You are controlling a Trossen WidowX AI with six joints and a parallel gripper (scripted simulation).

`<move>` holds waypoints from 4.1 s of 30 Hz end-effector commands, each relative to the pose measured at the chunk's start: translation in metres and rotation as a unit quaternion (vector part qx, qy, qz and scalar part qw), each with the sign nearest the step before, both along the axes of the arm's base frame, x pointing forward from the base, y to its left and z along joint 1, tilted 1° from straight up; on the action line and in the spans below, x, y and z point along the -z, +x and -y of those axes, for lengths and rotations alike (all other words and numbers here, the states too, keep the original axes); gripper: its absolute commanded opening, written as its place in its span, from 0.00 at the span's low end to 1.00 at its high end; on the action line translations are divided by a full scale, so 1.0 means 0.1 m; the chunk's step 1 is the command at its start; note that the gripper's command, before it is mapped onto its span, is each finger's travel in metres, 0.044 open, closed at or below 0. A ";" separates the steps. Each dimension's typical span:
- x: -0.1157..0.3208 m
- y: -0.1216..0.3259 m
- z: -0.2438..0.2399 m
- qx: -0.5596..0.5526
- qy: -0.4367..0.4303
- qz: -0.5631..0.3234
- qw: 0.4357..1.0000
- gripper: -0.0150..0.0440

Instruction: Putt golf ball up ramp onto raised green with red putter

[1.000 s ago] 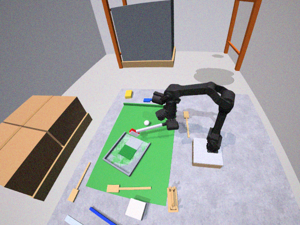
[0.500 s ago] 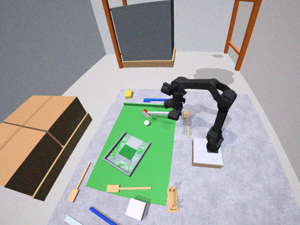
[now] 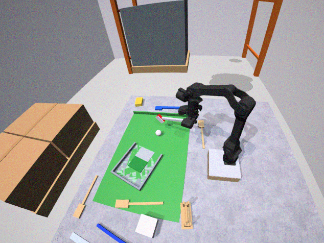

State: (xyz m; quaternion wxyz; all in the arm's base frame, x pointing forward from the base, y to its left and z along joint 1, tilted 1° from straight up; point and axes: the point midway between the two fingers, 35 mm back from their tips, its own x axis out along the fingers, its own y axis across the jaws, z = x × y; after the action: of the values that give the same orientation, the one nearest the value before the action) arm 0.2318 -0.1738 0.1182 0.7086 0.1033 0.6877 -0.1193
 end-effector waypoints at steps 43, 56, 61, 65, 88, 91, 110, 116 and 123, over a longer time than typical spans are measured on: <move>0.56 -0.03 0.07 0.002 0.002 -0.004 1.000 0.25; 0.58 -0.11 0.29 0.003 0.000 -0.004 1.000 0.25; 0.60 -0.12 0.26 0.002 0.004 -0.007 1.000 0.25; 0.60 -0.08 0.19 0.003 0.004 -0.006 1.000 0.25; 0.31 0.34 -1.04 0.003 0.008 -0.002 1.000 0.25; 0.14 0.33 -1.04 0.003 0.008 -0.002 1.000 0.25; 0.09 0.29 -1.05 0.001 0.010 -0.011 1.000 0.25; 0.09 0.29 -1.05 0.001 0.010 -0.011 1.000 0.25; 0.09 0.29 -1.05 0.001 0.010 -0.011 1.000 0.25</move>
State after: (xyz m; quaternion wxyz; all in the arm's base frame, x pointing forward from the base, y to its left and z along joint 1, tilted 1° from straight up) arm 0.2606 -0.0688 0.1097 0.6992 0.1101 0.6971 -0.1138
